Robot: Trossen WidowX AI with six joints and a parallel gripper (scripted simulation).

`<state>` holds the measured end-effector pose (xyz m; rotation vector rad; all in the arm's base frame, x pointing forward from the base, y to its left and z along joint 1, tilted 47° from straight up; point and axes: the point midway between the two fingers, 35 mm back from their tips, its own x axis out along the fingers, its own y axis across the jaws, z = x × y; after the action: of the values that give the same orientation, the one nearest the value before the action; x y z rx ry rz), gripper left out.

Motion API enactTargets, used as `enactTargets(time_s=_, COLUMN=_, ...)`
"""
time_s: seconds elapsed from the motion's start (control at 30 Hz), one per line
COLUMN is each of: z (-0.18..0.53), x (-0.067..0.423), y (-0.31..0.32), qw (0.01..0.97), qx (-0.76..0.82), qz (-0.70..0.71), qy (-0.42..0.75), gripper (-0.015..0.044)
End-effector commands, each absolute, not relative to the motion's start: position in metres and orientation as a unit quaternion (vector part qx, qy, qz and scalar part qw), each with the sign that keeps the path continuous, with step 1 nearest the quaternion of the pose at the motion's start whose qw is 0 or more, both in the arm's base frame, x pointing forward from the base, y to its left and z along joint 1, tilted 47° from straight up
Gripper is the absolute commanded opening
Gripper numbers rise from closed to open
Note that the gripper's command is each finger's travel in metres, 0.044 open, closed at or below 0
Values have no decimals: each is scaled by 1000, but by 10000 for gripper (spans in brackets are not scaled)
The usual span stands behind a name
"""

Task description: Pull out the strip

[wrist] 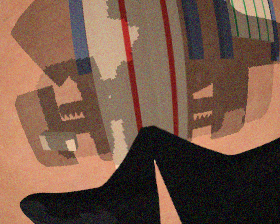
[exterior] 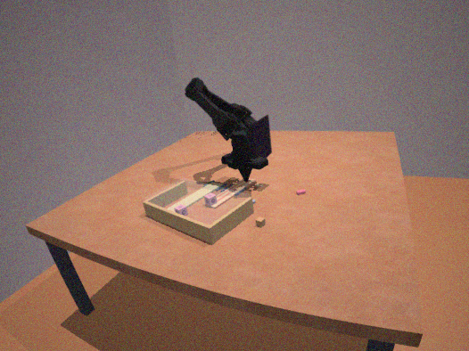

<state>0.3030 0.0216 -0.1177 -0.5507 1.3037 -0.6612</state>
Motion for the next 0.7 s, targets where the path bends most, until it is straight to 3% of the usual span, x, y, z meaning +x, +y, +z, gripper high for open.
enactTargets(time_s=0.0, z=-122, x=291, y=18, qw=702, qx=-248, qz=-299, qy=596, gripper=0)
enactTargets(time_s=0.67, z=-128, x=260, y=18, qw=702, qx=-249, qz=-299, qy=597, gripper=0)
